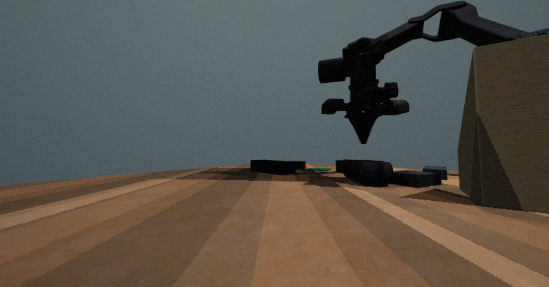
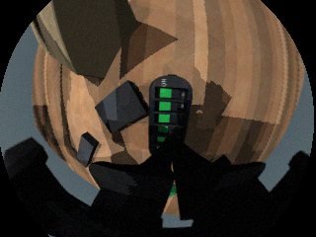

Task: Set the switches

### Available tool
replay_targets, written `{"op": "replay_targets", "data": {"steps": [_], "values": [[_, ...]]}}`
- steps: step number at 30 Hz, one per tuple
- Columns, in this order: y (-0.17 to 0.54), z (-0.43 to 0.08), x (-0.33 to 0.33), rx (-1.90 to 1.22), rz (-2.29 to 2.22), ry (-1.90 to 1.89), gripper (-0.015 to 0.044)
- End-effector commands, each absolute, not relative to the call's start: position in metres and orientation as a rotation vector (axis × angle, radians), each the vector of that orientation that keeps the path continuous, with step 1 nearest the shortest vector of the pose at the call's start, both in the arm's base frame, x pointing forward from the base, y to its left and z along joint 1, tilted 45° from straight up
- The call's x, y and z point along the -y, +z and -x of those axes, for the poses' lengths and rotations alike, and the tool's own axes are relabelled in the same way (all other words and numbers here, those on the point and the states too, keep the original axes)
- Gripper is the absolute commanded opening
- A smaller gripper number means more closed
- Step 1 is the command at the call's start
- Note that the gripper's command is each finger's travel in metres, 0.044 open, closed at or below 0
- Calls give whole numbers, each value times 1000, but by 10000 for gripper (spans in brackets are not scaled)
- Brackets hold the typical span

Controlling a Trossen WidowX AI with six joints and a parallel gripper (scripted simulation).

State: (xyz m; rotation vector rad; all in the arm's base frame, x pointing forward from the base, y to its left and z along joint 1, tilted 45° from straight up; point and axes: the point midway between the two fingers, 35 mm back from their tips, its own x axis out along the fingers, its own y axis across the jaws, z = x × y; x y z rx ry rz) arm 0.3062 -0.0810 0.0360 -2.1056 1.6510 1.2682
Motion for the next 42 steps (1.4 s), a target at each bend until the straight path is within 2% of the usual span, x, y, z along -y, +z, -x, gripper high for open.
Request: {"op": "replay_targets", "data": {"steps": [1,13,23,42], "values": [[35,-306,81,-1650,2100,1270,0],[35,-305,81,-1646,2106,1269,0],[33,-262,120,-1394,2207,1205,0],[15,-263,138,-1391,2207,1206,0]]}}
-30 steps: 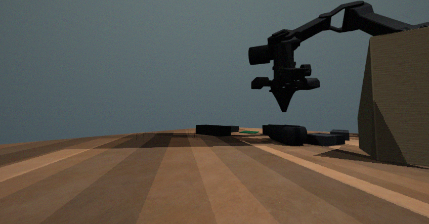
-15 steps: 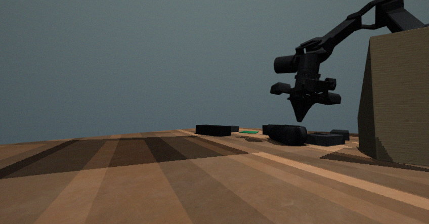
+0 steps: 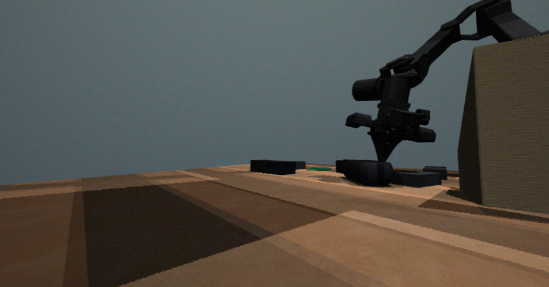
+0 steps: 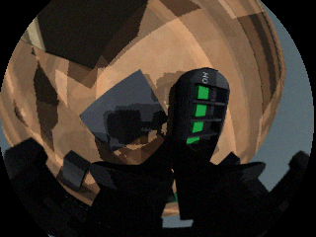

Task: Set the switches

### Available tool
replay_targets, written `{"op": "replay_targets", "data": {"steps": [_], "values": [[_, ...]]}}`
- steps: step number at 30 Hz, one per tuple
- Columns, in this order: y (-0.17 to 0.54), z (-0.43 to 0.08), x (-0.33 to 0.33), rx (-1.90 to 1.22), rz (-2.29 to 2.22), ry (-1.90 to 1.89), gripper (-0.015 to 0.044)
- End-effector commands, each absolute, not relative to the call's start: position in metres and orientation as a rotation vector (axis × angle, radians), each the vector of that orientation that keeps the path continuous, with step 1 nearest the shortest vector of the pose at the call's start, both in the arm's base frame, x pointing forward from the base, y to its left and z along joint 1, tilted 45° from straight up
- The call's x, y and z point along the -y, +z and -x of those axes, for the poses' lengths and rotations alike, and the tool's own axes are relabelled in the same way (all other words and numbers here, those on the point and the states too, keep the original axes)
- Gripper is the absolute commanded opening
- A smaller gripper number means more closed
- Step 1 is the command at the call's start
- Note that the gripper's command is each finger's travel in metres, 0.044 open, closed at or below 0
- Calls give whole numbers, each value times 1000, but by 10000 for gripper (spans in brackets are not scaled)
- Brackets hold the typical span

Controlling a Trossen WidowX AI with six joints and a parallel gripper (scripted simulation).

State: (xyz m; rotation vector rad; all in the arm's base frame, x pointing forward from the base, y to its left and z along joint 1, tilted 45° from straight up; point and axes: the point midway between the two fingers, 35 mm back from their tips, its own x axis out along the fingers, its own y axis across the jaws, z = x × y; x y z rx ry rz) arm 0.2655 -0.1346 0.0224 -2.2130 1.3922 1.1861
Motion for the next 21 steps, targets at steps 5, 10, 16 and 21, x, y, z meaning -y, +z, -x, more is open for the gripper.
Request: {"op": "replay_targets", "data": {"steps": [5,10,16,21], "values": [[8,-263,145,-1391,2206,1207,0],[2,-262,152,-1392,2207,1207,0],[-2,-261,156,-1393,2207,1207,0],[-2,-261,156,-1393,2207,1207,0]]}}
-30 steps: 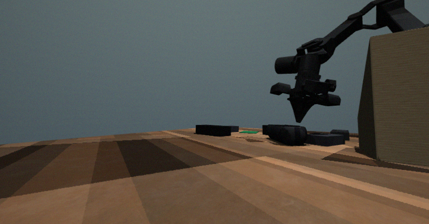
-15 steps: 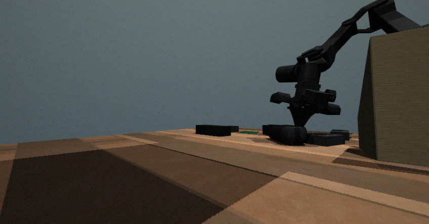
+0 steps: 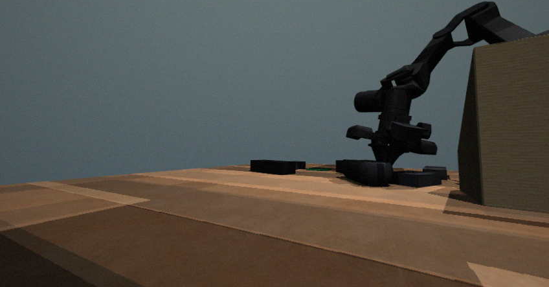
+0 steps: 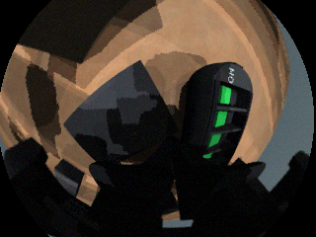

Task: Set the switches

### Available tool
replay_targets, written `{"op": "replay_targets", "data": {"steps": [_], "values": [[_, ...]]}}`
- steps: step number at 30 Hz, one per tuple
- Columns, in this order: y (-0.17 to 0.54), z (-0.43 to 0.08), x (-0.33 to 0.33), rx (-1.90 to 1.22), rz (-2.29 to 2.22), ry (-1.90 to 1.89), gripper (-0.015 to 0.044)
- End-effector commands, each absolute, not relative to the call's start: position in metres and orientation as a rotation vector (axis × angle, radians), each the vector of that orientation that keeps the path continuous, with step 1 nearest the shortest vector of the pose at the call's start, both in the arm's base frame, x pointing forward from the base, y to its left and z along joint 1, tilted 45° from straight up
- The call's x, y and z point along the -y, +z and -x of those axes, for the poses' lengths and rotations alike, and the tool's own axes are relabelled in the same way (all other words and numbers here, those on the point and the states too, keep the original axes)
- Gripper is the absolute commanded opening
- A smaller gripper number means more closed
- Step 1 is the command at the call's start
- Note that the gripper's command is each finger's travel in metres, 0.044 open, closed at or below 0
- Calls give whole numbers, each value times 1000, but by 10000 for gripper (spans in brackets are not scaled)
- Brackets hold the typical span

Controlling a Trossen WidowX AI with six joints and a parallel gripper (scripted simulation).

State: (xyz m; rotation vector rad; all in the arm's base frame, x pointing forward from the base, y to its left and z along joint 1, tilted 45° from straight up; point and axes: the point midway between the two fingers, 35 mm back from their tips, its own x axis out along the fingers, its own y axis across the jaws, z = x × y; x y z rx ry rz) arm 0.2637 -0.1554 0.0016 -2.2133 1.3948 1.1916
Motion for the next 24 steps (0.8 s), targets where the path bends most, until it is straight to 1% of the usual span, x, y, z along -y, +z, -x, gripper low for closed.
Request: {"op": "replay_targets", "data": {"steps": [1,24], "values": [[-2,-261,156,-1393,2207,1207,0],[-5,-271,152,-1392,2206,1207,0]]}}
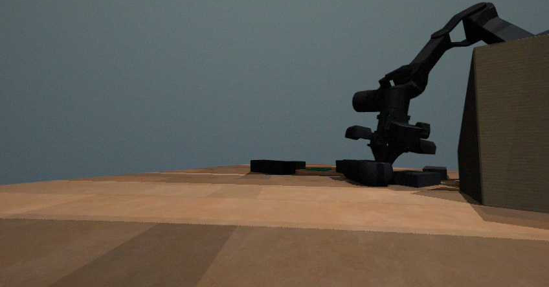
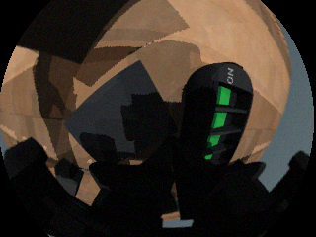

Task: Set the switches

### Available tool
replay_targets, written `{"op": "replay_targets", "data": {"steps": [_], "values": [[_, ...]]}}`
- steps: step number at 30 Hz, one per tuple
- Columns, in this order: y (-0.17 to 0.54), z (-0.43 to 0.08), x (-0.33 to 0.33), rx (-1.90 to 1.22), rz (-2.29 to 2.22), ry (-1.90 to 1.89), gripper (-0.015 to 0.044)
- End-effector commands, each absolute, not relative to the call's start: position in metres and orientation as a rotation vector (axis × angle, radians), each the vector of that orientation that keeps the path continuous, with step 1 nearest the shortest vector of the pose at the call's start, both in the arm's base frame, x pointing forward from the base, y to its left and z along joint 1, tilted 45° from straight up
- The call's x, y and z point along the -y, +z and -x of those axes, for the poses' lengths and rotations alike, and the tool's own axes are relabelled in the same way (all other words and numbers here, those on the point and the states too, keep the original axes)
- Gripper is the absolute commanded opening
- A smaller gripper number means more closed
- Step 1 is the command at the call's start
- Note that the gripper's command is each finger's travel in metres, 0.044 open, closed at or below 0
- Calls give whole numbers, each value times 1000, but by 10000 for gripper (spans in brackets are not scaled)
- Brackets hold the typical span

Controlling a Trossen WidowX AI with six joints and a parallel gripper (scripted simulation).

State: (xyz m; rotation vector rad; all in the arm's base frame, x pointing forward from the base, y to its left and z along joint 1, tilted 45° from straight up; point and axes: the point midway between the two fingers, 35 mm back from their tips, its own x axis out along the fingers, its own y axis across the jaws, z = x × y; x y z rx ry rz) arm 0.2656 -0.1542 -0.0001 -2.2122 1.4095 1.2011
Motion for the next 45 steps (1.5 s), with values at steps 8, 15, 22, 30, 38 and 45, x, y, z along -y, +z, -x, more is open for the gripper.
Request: {"op": "replay_targets", "data": {"steps": [8,15,22,30,38,45], "values": [[-8,-280,149,-1392,2206,1206,0],[-11,-288,146,-1391,2206,1206,0],[-14,-296,142,-1391,2206,1205,0],[-18,-305,138,-1391,2206,1205,0],[23,-269,125,-1393,2206,1207,0],[32,-260,121,-1391,2206,1207,0]]}}
